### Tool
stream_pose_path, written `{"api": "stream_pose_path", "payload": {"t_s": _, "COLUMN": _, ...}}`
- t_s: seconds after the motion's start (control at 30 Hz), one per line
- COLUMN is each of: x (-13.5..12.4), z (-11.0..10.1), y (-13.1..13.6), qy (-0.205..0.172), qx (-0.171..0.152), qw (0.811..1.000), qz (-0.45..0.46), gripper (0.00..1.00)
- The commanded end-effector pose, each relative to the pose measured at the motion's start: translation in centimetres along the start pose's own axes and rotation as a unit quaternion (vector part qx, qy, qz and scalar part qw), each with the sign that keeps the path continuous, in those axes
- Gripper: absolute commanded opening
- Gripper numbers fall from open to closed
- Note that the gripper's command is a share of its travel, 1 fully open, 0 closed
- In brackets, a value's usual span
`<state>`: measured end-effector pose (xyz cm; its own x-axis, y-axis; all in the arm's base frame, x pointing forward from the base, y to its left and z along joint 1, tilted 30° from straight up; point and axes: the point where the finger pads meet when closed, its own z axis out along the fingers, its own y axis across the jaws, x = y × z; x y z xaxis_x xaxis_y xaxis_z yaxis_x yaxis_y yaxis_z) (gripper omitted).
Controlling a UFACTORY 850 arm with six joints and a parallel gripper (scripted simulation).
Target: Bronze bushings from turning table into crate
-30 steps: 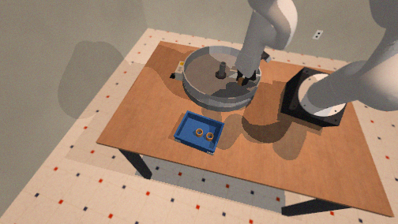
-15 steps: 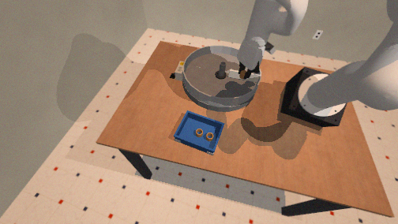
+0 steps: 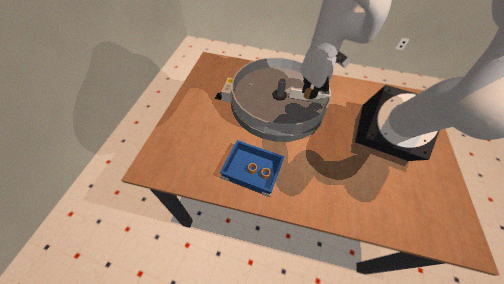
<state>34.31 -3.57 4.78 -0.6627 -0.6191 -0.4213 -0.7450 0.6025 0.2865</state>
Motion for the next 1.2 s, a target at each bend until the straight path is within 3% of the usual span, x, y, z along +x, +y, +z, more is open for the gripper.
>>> {"api": "stream_pose_path", "payload": {"t_s": 0.0, "x": 0.0, "z": 0.0, "y": -0.1, "qy": 0.000, "qx": 0.001, "qw": 1.000, "qz": 0.000, "gripper": 0.00}}
{"api": "stream_pose_path", "payload": {"t_s": 0.4, "x": -2.8, "z": 0.0, "y": 0.3, "qy": 0.000, "qx": 0.001, "qw": 1.000, "qz": 0.000, "gripper": 0.00}}
{"api": "stream_pose_path", "payload": {"t_s": 0.83, "x": -14.2, "z": 0.1, "y": 2.0, "qy": 0.000, "qx": 0.001, "qw": 1.000, "qz": 0.000, "gripper": 0.00}}
{"api": "stream_pose_path", "payload": {"t_s": 0.9, "x": -14.2, "z": 0.1, "y": 2.0, "qy": 0.000, "qx": 0.001, "qw": 1.000, "qz": 0.000, "gripper": 0.00}}
{"api": "stream_pose_path", "payload": {"t_s": 1.17, "x": -21.7, "z": 0.1, "y": 3.1, "qy": 0.000, "qx": 0.001, "qw": 1.000, "qz": 0.000, "gripper": 0.00}}
